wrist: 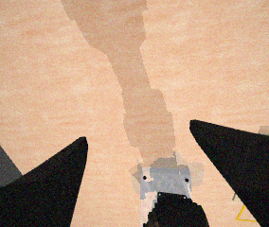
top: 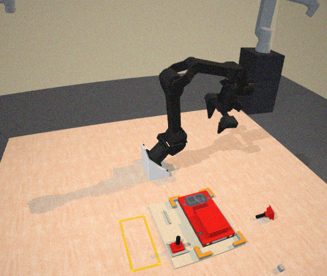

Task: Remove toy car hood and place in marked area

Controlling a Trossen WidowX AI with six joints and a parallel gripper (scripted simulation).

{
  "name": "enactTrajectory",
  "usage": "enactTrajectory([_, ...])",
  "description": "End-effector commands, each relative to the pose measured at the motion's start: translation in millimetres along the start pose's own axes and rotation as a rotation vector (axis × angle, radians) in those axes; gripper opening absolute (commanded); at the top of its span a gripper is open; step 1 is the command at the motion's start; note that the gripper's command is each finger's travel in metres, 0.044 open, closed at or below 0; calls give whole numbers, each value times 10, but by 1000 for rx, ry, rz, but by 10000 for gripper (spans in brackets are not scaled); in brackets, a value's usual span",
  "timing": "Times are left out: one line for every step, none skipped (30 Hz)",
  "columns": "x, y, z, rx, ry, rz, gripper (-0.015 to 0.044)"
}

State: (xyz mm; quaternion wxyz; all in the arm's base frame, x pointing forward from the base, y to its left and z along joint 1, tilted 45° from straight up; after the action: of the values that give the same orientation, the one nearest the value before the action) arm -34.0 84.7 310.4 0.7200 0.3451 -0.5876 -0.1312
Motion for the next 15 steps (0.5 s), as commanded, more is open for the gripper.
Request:
enactTrajectory([-75, 108, -91, -53, -30, 29, 440])
enactTrajectory([-101, 134, -124, -71, -39, 40, 440])
enactTrajectory([-127, 158, -159, -89, -48, 49, 440])
enactTrajectory([-152, 181, -196, -108, -56, 59, 440])
enactTrajectory([-176, 202, -236, -127, -63, 68, 440])
enactTrajectory([-200, 224, -278, -147, -70, 78, 440])
enactTrajectory([-223, 245, -322, -168, -77, 87, 440])
enactTrajectory([-246, 264, -369, -189, -84, 96, 440])
enactTrajectory([-268, 281, -418, -210, -90, 104, 440])
enactTrajectory([-289, 297, -468, -232, -95, 112, 440])
enactTrajectory([-309, 310, -521, -254, -101, 120, 440])
enactTrajectory([-329, 322, -576, -276, -106, 127, 440])
enactTrajectory([-347, 332, -633, -299, -110, 134, 440])
enactTrajectory([-365, 340, -691, -321, -115, 140, 440])
enactTrajectory([-381, 345, -751, -344, -119, 146, 440])
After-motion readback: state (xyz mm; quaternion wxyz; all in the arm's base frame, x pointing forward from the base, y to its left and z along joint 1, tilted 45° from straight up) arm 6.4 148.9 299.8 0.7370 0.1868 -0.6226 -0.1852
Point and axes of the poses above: the point midway between the two fingers, 35 mm back from their tips, its own x axis back along the fingers, its own z axis across the jaws, y = z × x, the point moved 5 cm from there along x, back along the fingers, and after that the axes turned 8 degrees about x, right-handed, at the moved point
